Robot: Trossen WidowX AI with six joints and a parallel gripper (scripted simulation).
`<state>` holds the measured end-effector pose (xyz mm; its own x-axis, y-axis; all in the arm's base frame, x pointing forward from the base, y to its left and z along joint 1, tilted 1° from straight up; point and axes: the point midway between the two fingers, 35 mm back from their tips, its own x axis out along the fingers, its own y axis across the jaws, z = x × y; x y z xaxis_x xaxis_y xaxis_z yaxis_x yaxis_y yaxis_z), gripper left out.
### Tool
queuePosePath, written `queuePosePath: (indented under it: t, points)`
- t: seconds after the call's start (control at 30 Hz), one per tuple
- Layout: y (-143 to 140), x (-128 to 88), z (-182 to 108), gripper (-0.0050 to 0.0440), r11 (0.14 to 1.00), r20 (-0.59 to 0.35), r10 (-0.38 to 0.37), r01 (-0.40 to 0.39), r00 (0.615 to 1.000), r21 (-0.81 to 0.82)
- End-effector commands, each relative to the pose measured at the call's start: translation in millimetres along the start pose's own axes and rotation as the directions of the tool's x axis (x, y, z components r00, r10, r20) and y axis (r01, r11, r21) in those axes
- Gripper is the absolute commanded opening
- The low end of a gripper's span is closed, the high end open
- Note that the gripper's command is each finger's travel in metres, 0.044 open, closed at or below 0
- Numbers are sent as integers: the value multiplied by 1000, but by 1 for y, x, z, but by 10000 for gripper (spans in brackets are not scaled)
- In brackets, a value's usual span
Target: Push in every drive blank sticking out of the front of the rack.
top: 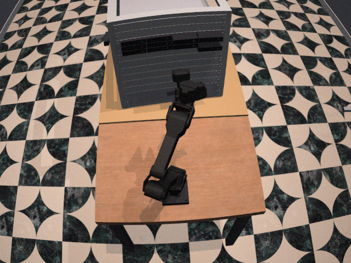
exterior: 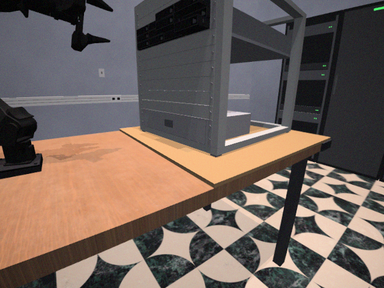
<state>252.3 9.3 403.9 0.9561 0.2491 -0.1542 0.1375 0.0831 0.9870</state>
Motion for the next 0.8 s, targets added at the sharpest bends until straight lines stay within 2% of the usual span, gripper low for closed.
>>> queuePosePath:
  t: [0.0,0.33,0.77]
  points:
    - [13,-6,0,440,994,-20,104,-104,994,26]
    - [21,-11,0,440,986,-29,165,-164,986,35]
    - [22,-11,0,440,985,-30,172,-171,985,36]
